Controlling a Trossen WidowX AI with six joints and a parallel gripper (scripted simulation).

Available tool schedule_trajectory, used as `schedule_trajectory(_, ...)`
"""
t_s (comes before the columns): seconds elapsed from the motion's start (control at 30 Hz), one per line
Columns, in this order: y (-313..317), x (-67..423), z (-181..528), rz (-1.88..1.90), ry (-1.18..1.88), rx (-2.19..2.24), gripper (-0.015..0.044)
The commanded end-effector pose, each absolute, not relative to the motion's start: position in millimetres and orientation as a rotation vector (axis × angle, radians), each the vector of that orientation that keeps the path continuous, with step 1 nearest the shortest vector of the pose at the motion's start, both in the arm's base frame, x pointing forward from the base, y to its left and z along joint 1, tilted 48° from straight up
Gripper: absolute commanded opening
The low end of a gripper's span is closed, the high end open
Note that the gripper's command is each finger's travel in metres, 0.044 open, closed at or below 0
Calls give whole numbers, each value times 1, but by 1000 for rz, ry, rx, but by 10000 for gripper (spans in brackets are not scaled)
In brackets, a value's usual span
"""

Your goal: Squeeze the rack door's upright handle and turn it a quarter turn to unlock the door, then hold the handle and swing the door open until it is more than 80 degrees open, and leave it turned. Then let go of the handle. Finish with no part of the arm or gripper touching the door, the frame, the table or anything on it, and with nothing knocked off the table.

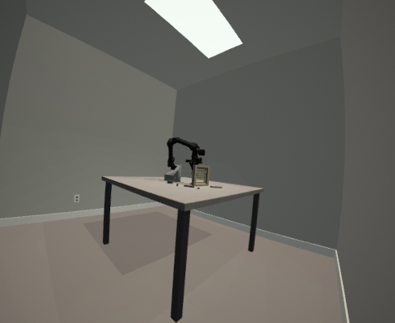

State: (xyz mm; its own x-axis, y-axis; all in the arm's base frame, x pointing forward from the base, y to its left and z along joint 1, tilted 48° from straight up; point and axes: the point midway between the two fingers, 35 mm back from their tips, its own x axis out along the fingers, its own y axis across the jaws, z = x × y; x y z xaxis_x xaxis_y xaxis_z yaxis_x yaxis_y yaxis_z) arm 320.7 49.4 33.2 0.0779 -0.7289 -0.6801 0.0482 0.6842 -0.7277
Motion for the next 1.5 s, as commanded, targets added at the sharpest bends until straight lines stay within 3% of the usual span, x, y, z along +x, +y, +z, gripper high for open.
schedule_trajectory(0.0,49,321,33,-645,1379,-615,24)
schedule_trajectory(0.87,49,321,33,-1313,736,390,24)
schedule_trajectory(1.3,49,321,33,-1529,301,892,24)
schedule_trajectory(1.47,49,321,33,-1538,276,917,24)
